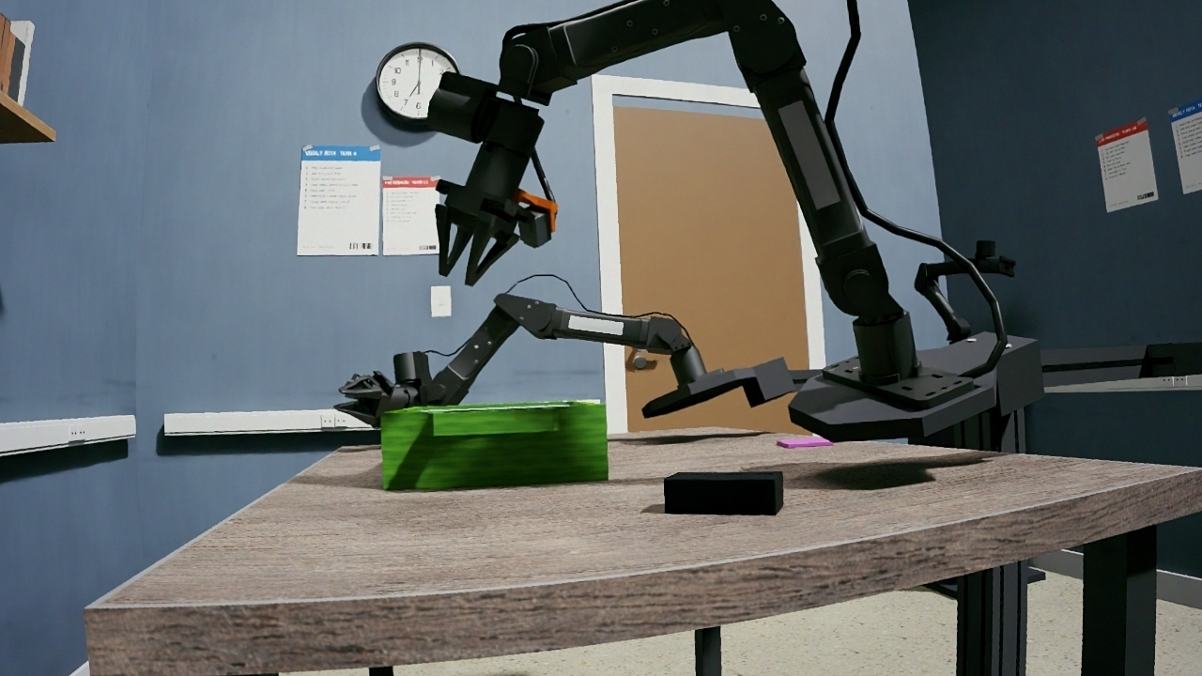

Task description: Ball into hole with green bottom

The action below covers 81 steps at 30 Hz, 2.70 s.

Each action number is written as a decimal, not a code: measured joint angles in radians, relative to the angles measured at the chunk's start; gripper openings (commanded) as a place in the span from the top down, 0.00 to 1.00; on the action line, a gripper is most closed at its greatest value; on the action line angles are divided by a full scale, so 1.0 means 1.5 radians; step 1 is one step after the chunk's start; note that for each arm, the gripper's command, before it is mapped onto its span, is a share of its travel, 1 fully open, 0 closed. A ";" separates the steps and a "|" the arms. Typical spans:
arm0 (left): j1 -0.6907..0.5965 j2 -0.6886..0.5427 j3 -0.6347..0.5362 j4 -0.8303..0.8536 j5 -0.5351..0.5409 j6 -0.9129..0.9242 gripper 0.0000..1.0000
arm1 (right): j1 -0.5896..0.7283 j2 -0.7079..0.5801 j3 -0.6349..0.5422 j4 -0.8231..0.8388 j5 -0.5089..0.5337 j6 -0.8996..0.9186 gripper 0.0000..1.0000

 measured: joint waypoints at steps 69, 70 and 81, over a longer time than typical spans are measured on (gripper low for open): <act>-0.007 0.009 -0.255 0.185 -0.069 -1.225 0.64 | 0.428 -0.595 -0.574 -0.772 0.852 -0.272 0.64; -0.007 0.009 -0.257 0.186 -0.069 -1.233 0.64 | 0.430 -0.599 -0.578 -0.778 0.857 -0.274 0.64; -0.007 0.011 -0.278 0.202 -0.072 -1.345 0.64 | 0.468 -0.653 -0.631 -0.844 0.934 -0.301 0.64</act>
